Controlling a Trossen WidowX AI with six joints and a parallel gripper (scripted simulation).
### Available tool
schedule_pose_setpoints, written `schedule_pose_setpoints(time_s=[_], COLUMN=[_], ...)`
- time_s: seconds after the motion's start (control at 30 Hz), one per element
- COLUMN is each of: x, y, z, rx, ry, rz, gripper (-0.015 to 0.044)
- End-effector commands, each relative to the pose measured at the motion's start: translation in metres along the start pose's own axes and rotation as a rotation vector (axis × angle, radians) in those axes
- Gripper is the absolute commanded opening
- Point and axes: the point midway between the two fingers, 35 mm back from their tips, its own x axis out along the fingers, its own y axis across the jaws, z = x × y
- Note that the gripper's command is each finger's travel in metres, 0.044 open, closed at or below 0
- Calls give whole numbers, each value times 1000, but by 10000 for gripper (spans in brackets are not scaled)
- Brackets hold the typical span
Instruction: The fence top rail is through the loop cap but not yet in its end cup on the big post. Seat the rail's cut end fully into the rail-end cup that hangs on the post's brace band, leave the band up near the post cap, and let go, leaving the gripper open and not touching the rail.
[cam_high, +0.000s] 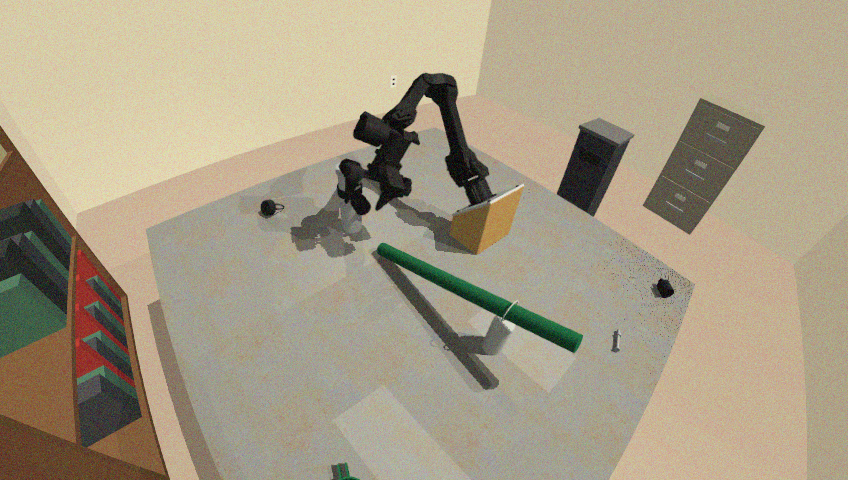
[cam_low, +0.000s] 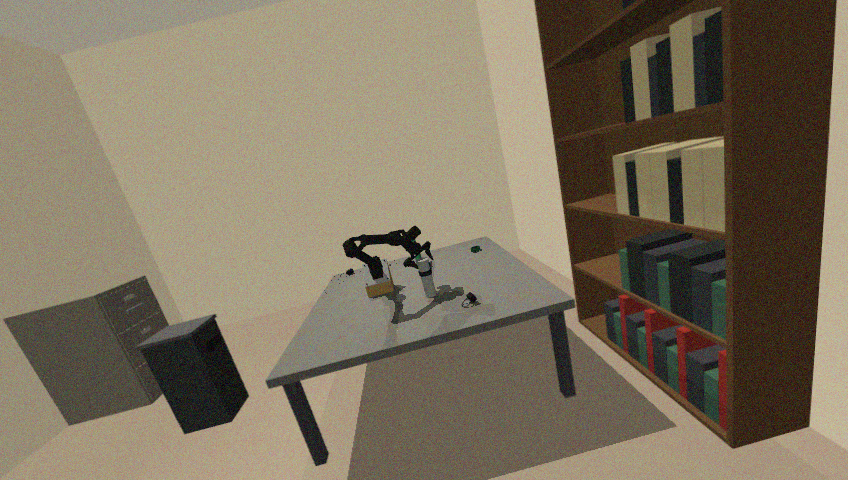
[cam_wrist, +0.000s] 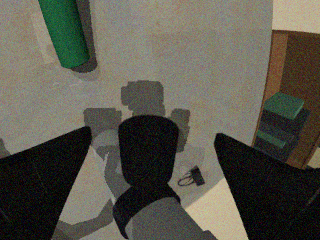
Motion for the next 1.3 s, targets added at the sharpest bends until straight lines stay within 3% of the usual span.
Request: schedule_pose_setpoints(time_s=[0.0,0.67,1.07,1.17,1.27], x=[6,37,38,38,37], y=[1,2,2,2,3], z=[2,-2,-3,-3,-3], rx=[-6,-8,-8,-8,-24], ry=[-4,4,4,4,-5], rz=[1,-8,-8,-8,-8], gripper=[440,440,125,105,26])
